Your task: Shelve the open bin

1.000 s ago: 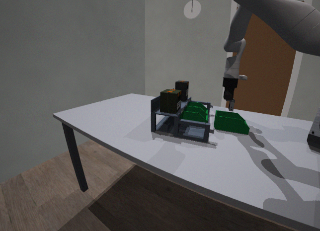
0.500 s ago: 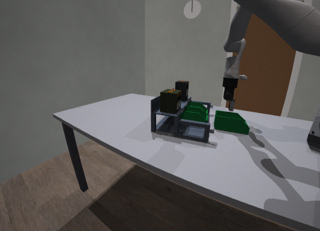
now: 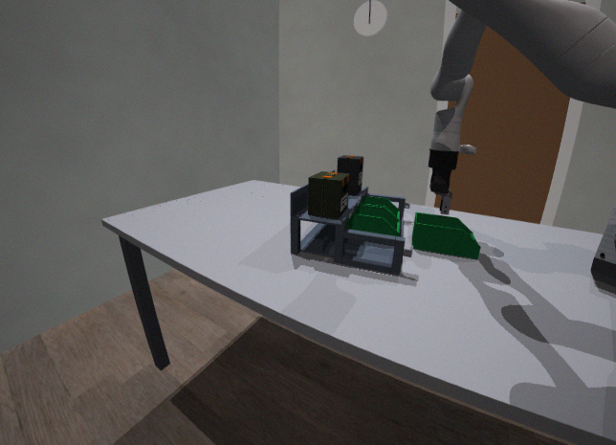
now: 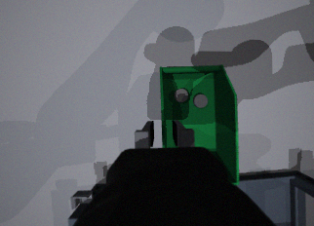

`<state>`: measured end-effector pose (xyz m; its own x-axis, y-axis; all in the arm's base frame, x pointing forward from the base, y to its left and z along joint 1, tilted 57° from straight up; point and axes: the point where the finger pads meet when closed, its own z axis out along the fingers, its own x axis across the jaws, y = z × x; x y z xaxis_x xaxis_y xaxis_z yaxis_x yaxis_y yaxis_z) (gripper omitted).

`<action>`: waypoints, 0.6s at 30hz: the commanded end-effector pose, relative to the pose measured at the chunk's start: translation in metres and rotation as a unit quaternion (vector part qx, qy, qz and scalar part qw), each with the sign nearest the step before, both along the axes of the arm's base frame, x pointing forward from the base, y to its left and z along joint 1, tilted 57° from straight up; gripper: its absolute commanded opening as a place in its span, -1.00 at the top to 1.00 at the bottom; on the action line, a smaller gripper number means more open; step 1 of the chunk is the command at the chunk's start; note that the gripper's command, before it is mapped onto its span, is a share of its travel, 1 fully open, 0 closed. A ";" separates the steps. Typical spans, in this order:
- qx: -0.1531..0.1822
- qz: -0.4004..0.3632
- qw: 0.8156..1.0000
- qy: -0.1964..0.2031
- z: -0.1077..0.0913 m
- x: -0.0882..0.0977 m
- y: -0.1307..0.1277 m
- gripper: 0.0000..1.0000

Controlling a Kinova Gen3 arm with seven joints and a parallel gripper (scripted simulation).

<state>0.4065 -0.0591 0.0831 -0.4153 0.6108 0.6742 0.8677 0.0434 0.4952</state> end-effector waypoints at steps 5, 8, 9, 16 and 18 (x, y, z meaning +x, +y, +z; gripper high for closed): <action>0.000 -0.001 1.000 0.000 -0.001 0.001 0.001 -0.11; 0.000 -0.001 1.000 0.000 -0.002 0.001 0.002 -0.11; 0.000 -0.001 1.000 0.000 -0.002 0.001 0.003 -0.11; 0.000 -0.001 1.000 0.000 -0.006 0.003 0.009 -0.11; 0.000 -0.001 1.000 0.000 -0.008 0.004 0.010 -0.11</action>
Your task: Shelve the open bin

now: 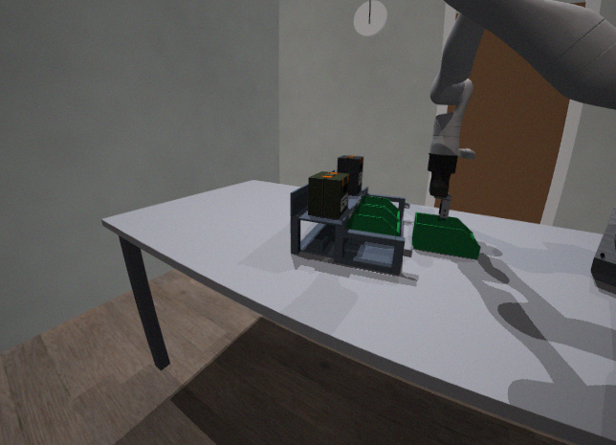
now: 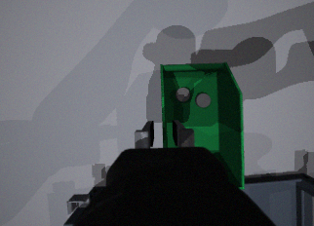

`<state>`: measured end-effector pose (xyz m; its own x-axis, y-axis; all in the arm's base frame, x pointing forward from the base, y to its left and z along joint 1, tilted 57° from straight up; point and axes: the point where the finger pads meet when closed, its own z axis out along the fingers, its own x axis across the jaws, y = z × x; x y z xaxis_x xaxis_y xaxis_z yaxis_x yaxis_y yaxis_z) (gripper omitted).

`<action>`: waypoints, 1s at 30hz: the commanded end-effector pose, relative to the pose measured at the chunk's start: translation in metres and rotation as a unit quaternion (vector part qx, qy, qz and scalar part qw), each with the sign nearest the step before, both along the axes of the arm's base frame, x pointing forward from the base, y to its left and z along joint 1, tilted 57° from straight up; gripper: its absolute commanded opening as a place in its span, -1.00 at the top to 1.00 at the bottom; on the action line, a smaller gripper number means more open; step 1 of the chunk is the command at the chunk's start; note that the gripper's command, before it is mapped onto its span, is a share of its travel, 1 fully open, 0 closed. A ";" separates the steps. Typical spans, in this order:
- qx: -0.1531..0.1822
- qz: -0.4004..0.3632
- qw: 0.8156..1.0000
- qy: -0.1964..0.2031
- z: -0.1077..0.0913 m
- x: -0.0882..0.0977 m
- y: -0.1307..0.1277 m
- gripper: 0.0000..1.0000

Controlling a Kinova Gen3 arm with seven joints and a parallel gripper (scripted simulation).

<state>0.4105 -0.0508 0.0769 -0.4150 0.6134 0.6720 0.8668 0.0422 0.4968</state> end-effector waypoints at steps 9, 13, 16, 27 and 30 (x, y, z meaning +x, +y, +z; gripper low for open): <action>0.001 0.001 1.000 0.001 -0.006 0.002 0.010 -0.11; 0.001 0.001 1.000 0.001 -0.009 0.004 0.014 -0.11; 0.001 0.001 1.000 0.001 -0.011 0.005 0.016 -0.11; 0.001 0.001 1.000 0.001 -0.016 0.007 0.023 -0.11; 0.001 0.001 1.000 0.001 -0.016 0.007 0.024 -0.11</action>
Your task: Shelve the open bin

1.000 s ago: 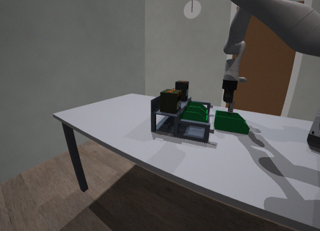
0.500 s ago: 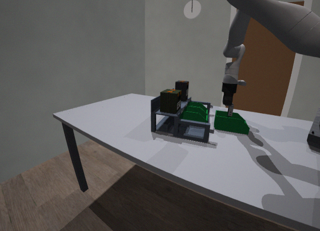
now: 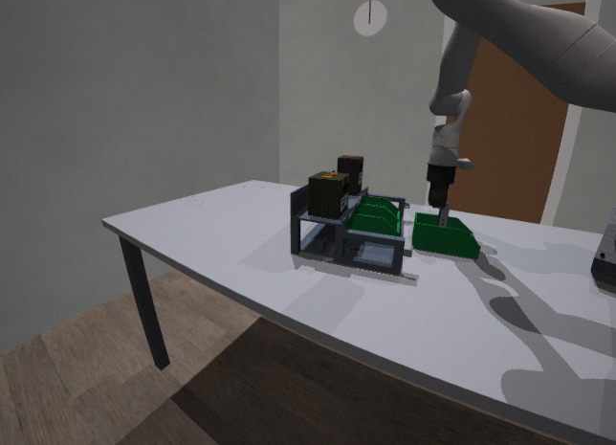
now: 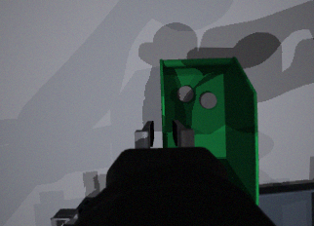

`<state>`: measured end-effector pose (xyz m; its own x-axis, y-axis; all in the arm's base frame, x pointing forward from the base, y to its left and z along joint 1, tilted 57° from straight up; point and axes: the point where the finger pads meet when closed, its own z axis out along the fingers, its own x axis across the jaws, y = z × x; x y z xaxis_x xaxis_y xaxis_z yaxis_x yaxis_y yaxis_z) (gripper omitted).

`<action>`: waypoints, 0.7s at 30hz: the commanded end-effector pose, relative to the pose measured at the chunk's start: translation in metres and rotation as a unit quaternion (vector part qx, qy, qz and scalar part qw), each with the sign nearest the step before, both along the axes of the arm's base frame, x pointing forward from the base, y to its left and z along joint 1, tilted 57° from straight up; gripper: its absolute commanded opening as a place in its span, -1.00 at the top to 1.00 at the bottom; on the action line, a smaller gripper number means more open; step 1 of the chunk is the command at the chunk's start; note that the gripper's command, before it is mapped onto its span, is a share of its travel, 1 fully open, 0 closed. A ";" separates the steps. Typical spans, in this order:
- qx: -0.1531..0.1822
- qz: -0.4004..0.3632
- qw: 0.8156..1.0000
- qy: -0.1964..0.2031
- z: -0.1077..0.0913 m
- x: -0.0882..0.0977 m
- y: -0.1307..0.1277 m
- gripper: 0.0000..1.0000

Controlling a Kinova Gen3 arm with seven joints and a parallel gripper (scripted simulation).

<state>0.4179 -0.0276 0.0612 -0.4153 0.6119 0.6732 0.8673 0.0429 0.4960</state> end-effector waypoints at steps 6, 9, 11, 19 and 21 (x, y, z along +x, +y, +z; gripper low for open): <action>0.000 0.000 1.000 0.000 -0.001 0.000 0.001 -0.11; 0.000 0.000 1.000 0.000 -0.001 0.000 0.001 -0.11; 0.000 0.000 1.000 0.000 -0.001 0.000 0.001 -0.11; 0.000 0.000 1.000 0.000 -0.001 0.000 0.001 -0.11; 0.000 0.000 1.000 0.000 -0.001 0.000 0.001 -0.11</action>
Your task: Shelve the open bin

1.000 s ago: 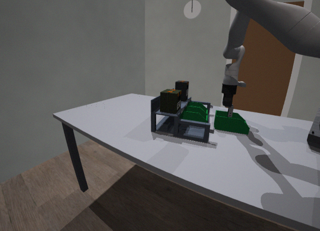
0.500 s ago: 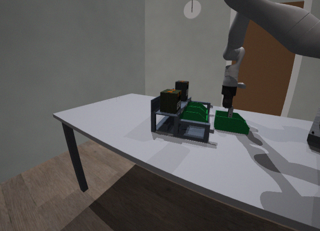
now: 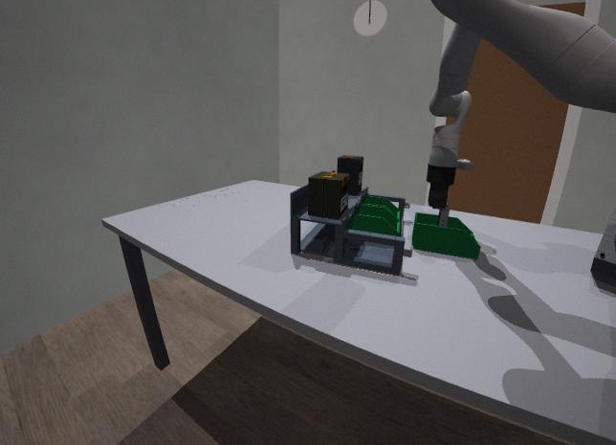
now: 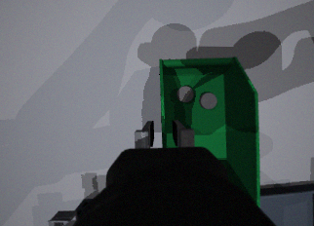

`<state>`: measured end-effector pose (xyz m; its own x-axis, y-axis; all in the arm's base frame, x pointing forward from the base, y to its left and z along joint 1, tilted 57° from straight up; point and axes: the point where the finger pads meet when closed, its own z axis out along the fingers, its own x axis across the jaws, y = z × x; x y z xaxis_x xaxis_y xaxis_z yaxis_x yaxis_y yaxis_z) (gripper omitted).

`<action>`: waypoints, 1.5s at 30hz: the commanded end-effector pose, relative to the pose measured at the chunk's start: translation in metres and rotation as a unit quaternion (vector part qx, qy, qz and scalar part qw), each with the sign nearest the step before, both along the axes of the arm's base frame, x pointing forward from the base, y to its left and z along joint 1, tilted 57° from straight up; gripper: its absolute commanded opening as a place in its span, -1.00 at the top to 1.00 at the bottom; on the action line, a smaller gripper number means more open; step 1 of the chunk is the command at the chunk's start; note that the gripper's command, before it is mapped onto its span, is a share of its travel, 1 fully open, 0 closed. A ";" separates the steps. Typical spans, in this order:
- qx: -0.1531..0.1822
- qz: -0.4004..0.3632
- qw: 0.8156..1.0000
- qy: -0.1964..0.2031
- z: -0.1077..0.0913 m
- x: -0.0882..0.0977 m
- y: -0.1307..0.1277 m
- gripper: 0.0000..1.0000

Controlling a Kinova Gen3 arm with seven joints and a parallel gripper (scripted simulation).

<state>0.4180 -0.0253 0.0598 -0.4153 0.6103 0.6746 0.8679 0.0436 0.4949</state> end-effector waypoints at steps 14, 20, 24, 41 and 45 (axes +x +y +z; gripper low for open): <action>0.000 -0.001 1.000 0.000 0.000 0.000 -0.001 -0.11; 0.000 -0.001 1.000 0.000 0.000 0.000 -0.001 -0.11; 0.000 -0.001 1.000 0.000 0.000 0.000 -0.001 -0.11; 0.000 -0.001 1.000 0.000 0.000 0.000 -0.001 1.00; 0.000 -0.001 1.000 0.000 0.000 0.000 -0.001 1.00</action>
